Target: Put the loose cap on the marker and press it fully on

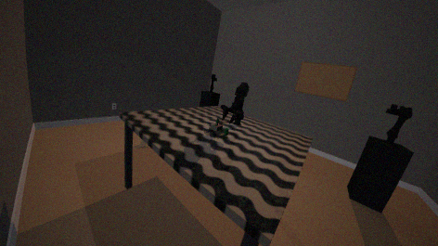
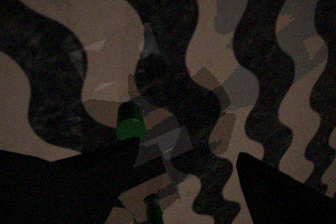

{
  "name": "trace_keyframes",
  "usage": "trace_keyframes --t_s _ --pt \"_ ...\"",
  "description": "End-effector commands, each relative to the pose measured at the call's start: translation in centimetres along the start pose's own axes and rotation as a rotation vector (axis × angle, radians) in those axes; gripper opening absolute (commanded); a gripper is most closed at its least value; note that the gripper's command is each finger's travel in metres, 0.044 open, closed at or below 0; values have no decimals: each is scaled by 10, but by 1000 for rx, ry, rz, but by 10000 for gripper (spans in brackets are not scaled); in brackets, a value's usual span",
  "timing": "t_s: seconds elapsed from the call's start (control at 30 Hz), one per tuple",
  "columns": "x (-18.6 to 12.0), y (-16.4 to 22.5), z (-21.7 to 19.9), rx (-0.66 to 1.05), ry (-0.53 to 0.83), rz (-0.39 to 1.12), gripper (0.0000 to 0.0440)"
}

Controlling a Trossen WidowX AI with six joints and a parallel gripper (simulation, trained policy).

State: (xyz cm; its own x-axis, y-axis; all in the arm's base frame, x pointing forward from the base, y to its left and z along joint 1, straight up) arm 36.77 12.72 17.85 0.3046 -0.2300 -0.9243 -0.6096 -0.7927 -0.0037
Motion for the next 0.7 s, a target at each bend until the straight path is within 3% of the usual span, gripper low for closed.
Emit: trace_keyframes --t_s 0.0,0.67 --pt "7 3 1 -6 -45 16 317" --pt "38 15 18 -27 -317 50 313"
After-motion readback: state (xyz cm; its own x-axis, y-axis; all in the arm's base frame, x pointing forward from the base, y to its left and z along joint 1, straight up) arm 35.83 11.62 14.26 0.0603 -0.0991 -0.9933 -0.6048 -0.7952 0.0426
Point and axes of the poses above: the point midway between the two fingers, 35 mm back from their tips, its own x axis out along the fingers, its own z axis across the jaws, y = z × x, the point moved 2 cm from there along -x, back along the fingers, and after that the axes turned 11 degrees about x, right-handed, at the moved point
